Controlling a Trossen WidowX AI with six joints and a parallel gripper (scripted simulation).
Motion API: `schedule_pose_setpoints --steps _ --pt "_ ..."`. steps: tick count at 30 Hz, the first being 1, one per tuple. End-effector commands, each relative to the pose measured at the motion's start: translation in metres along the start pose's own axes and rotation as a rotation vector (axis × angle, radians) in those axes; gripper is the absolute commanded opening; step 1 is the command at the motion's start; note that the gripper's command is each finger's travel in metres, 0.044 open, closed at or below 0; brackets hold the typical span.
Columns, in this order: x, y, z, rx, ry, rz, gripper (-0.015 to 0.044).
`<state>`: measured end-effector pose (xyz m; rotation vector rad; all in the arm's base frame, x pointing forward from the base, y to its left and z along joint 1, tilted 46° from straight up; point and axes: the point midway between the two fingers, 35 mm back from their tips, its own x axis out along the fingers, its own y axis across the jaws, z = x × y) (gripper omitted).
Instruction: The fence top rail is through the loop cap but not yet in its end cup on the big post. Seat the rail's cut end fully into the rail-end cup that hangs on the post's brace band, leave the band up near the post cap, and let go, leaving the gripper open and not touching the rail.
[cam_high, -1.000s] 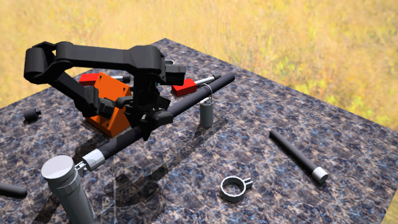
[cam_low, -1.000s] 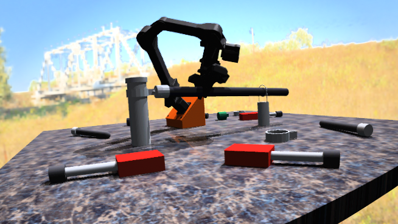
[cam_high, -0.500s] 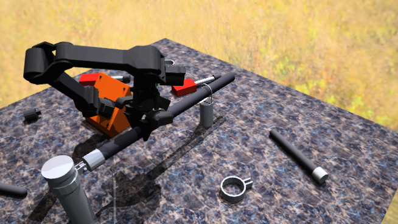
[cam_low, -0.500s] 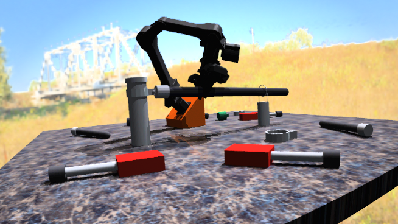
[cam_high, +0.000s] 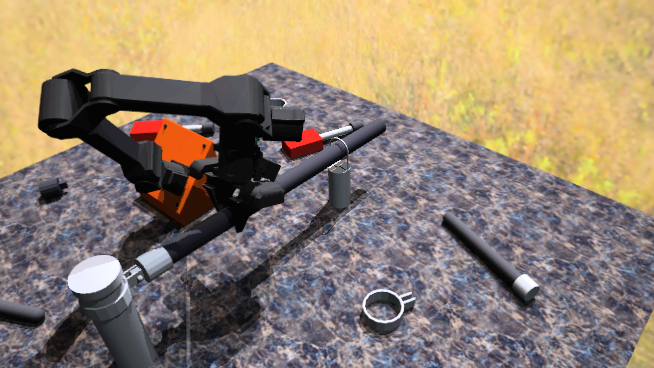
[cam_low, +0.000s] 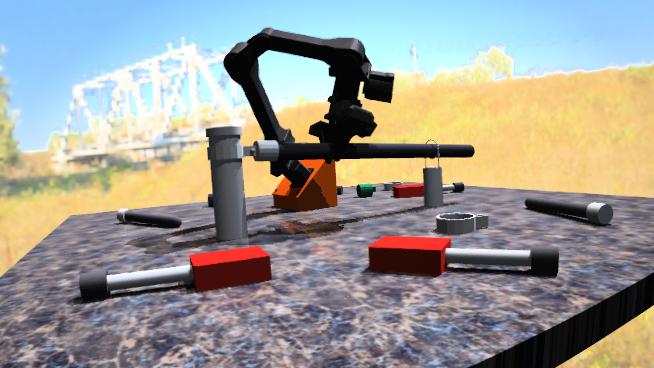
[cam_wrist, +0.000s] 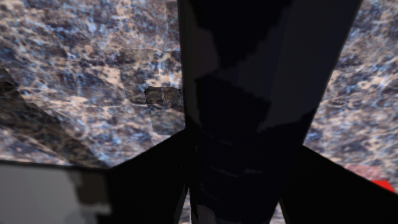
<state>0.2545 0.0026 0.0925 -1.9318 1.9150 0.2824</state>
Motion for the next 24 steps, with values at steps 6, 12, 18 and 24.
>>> schedule_pose_setpoints --steps 6,12,18,24 --pt "0.0006 -0.0039 -0.0060 -0.006 0.011 -0.013 0.0000" --pt "0.0005 -0.0050 -0.0066 -0.006 0.011 -0.013 0.0000" --pt "0.0001 -0.0063 -0.0070 -0.006 0.011 -0.013 0.0000" --pt "0.0000 -0.0066 -0.0069 -0.007 0.010 -0.013 0.0000"
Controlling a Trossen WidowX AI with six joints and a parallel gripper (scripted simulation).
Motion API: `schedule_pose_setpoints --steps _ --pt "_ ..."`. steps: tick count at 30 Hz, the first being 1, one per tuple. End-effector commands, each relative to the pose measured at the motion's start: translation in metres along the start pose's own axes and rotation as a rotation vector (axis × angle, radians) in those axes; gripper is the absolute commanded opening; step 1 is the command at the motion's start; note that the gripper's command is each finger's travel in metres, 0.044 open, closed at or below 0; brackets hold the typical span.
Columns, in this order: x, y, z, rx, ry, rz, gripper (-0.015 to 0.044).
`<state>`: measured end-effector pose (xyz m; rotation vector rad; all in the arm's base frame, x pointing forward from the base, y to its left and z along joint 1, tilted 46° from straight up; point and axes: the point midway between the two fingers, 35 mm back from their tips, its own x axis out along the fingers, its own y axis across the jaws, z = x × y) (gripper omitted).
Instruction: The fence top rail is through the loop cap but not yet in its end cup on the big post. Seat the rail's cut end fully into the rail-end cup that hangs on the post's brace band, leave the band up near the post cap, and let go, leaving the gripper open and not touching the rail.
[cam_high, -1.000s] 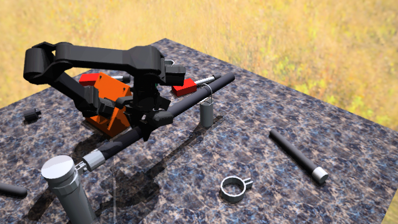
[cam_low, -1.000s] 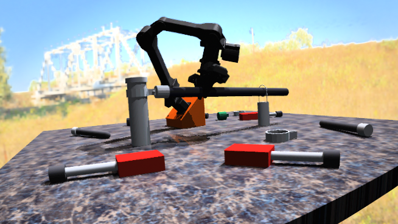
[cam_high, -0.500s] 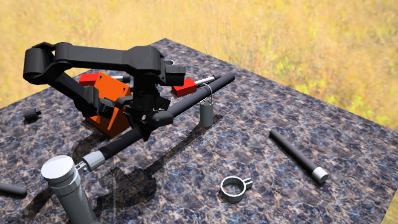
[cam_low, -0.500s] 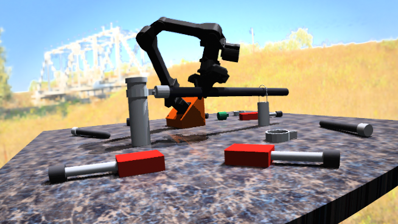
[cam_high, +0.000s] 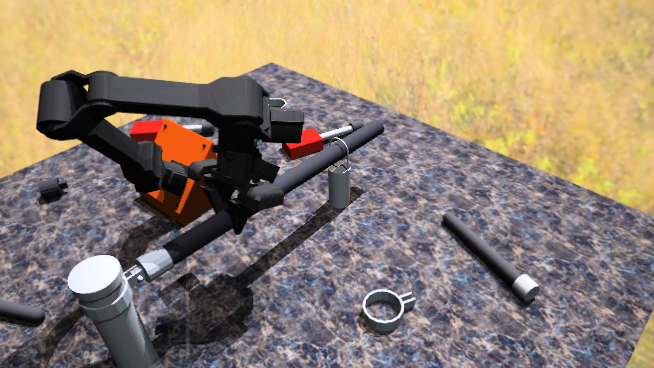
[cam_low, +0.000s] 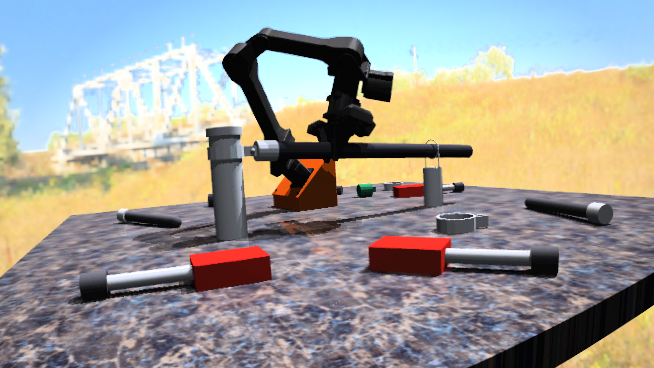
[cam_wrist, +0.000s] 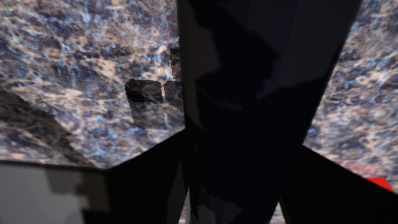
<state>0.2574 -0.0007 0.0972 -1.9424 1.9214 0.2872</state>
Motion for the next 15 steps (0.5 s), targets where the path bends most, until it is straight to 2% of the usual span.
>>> schedule_pose_setpoints --steps 1,15 --pt "-0.0011 -0.0030 -0.0016 0.005 0.004 -0.013 0.0000" --pt "0.0009 -0.0003 -0.0044 0.000 0.000 0.000 0.0000"
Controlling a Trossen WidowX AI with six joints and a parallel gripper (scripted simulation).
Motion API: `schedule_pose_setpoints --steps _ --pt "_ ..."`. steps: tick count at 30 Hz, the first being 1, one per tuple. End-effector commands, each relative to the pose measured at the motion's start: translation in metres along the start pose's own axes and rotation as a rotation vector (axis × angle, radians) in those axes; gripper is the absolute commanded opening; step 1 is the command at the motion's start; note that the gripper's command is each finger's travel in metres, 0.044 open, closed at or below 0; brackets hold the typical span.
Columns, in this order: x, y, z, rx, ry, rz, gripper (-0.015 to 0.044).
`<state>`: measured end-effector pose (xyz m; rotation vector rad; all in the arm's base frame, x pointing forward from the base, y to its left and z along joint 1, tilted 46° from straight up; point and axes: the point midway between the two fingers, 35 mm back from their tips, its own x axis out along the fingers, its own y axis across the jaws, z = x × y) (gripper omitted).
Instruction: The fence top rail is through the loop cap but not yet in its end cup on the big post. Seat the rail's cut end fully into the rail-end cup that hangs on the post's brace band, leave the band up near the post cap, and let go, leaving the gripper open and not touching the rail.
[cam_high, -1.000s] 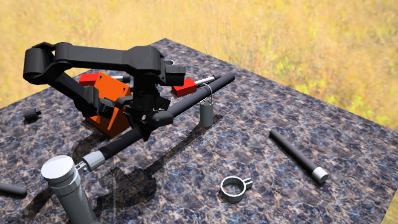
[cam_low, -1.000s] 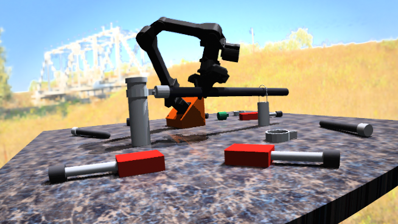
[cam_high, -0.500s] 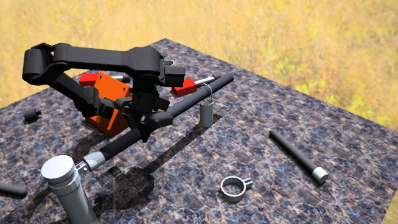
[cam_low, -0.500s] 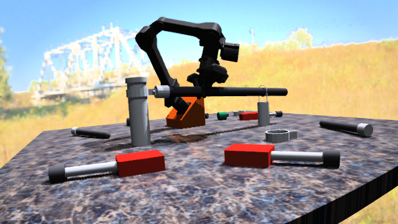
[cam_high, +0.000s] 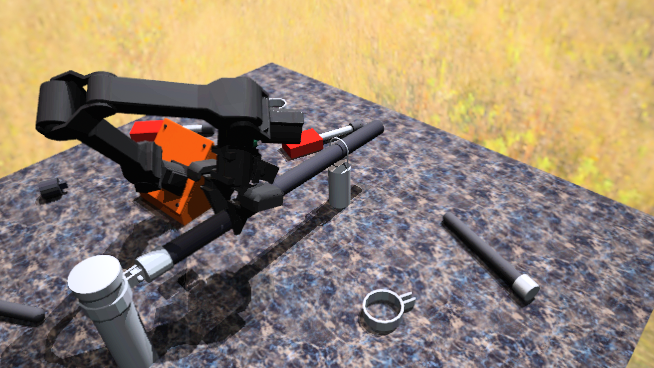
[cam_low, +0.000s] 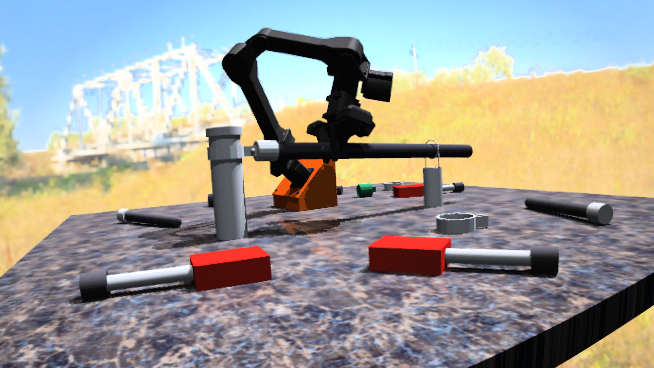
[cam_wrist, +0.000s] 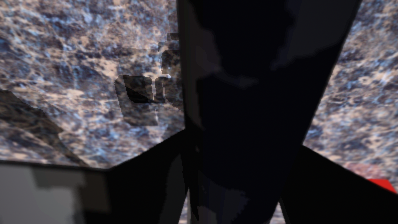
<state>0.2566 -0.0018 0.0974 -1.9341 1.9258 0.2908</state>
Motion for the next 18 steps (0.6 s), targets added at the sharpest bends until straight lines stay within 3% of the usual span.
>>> schedule_pose_setpoints --steps 1,18 --pt "0.000 -0.001 -0.004 -0.001 0.003 -0.007 0.0000" --pt "0.002 -0.003 -0.016 -0.001 0.004 -0.007 0.0000"
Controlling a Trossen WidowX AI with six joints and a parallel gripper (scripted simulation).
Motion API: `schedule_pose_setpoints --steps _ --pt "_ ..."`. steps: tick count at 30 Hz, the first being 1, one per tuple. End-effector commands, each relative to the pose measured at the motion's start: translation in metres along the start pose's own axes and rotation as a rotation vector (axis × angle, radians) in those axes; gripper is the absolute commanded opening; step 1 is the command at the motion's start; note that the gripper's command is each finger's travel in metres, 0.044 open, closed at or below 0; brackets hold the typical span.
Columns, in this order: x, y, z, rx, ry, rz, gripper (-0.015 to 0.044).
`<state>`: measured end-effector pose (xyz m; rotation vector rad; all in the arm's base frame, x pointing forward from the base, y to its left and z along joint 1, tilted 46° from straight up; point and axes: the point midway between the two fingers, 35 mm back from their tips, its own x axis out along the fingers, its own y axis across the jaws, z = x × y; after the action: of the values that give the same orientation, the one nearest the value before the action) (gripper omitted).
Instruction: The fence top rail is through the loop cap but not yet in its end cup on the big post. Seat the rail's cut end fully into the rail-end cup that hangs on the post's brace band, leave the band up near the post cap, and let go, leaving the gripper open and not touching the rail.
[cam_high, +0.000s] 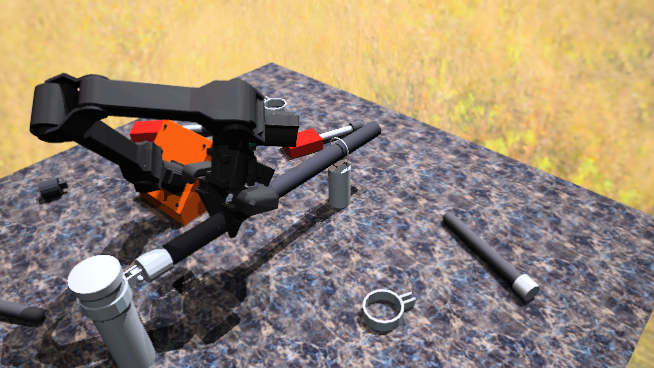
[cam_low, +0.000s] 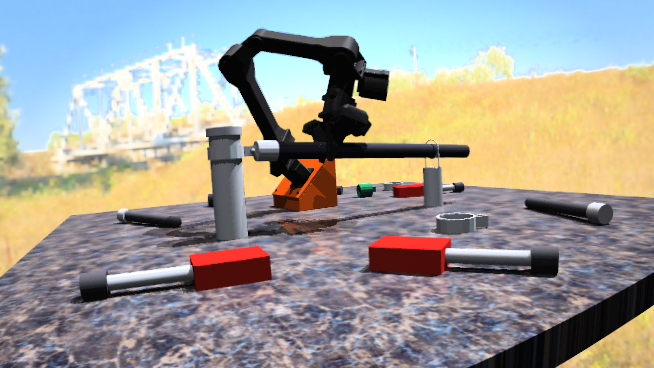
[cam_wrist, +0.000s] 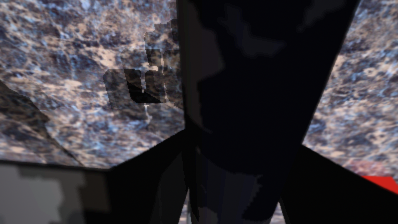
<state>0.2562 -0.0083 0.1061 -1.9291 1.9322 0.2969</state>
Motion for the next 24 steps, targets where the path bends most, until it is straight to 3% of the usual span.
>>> schedule_pose_setpoints --steps 1,24 --pt "0.000 -0.002 -0.006 0.002 0.005 -0.013 0.0000" --pt "0.005 -0.002 -0.020 0.001 0.006 -0.013 0.0000"
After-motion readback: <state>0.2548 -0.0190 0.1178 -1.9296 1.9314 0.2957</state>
